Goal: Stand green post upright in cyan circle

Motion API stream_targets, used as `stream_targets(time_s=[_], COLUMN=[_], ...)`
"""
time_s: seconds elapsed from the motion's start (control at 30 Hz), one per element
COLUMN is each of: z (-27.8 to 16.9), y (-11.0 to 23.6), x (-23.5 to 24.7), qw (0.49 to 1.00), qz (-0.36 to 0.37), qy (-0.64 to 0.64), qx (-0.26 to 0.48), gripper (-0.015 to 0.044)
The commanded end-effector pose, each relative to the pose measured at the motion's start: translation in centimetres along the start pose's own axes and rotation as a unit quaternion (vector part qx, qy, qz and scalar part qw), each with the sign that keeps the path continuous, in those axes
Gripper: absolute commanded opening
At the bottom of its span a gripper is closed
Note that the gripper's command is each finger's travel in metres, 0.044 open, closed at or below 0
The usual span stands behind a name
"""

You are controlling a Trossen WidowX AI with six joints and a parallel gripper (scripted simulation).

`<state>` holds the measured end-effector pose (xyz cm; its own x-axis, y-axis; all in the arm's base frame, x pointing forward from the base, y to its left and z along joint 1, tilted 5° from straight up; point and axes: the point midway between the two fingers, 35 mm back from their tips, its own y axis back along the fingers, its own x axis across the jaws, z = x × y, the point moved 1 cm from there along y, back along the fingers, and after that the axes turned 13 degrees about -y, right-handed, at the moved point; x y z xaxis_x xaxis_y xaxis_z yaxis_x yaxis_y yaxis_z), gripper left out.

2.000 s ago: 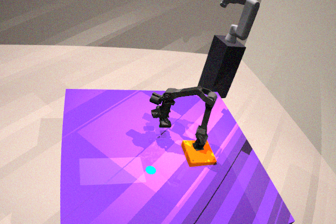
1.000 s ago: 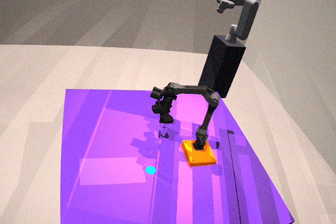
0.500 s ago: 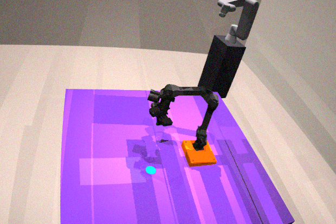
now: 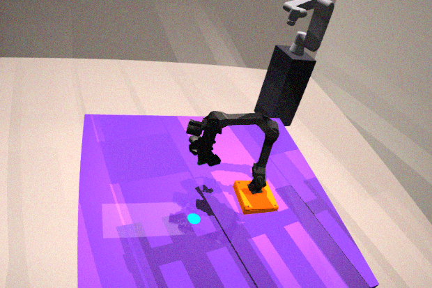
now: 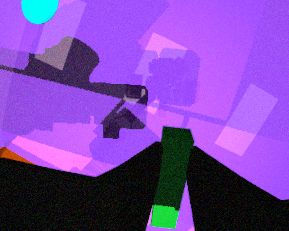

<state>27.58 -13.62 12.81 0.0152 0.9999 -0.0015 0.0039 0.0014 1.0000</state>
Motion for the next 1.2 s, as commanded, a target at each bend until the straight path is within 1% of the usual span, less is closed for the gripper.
stream_targets(time_s=[0.0,1.17], z=[0.7,5.4], y=[0.0,0.6], x=[0.7,8.1], qw=[1.0,0.983], qz=[0.004,0.014], qy=[0.019,0.182], qx=[0.0,0.003], gripper=[0.0023,0.0023])
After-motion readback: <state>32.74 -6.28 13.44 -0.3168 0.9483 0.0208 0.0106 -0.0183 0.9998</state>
